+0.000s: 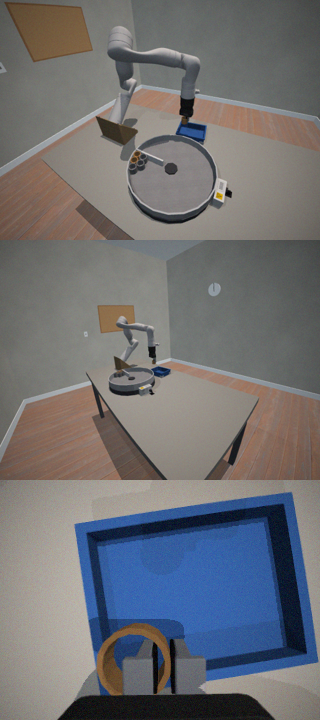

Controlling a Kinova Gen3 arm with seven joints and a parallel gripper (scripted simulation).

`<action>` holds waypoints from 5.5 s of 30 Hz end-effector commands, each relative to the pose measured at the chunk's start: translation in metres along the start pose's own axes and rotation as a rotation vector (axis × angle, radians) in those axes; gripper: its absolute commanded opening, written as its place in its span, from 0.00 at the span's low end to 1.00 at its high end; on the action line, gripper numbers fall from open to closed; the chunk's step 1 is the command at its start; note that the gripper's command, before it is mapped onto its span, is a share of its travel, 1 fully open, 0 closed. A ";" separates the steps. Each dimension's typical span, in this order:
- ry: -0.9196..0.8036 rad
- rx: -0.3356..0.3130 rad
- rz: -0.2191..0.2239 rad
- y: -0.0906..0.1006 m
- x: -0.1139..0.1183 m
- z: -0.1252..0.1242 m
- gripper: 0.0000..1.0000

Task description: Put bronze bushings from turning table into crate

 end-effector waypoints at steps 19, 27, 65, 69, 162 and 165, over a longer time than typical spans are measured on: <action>0.002 -0.001 -0.002 -0.045 -0.001 -0.001 0.00; 0.003 -0.001 -0.002 -0.056 -0.001 -0.001 0.00; 0.003 -0.001 -0.002 -0.073 -0.001 -0.001 0.00; 0.003 -0.001 -0.002 -0.077 -0.001 -0.001 0.00; 0.003 -0.001 -0.002 -0.110 -0.001 -0.001 0.47; 0.003 -0.001 -0.002 -0.110 -0.001 -0.001 0.47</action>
Point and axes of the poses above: the point where the finger pads meet when closed, its own y axis back along the fingers, its own x axis across the jaws, z = x × y, the point moved 7 cm from there along y, back along the fingers, and after that the axes turned 5 degrees about -y, right-handed, at the moved point
